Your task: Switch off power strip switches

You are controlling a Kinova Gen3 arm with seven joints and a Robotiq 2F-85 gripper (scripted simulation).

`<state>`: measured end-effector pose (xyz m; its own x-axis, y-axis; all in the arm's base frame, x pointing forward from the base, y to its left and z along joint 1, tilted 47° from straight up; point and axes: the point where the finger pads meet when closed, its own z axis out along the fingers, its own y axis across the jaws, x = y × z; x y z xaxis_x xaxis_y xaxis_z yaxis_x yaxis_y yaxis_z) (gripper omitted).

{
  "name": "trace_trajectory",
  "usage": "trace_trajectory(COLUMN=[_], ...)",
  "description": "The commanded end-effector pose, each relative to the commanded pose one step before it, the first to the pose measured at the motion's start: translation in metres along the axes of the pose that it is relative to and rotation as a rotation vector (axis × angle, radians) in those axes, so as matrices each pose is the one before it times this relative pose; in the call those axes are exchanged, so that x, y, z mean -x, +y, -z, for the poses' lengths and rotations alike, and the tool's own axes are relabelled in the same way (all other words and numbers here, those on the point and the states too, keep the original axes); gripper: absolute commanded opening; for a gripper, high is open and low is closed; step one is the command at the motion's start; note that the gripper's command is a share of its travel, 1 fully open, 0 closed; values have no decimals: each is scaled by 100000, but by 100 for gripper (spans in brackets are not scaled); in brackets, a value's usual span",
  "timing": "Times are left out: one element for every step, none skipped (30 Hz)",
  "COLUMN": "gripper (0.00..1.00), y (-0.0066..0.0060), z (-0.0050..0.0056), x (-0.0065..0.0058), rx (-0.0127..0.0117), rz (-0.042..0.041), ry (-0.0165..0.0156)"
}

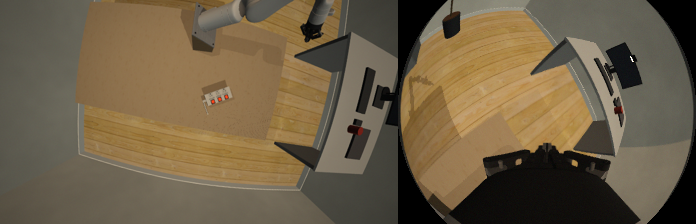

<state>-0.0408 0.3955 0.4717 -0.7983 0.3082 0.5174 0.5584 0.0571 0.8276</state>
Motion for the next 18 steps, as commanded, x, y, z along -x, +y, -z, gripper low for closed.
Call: trace_trajectory(gripper=[0,0,0,0,0,0,0,0,0,0,0,0,0,0,0,0,0,0], y=[1102,399,423,446,470,493,516,539,561,582,603,0,0,623,641,658,674,688], z=[4,-63,-66,-70,-73,-76,-78,-81,-84,-87,-89,0,0,-92,-94,-96,-98,-101], x=[34,53,63,74,86,100,115,132,150,170,191,0,0,215,240,267,296,326], rx=[1531,443,468,493,518,542,566,590,612,634,654,0,0,673,691,707,721,733], rz=[22,260,277,294,311,328,346,364,382,400,418,0,0,437,455,474,493,511], ry=[461,135,136,136,134,131,127,121,113,104,93,0,0,79,64,47,28,6])
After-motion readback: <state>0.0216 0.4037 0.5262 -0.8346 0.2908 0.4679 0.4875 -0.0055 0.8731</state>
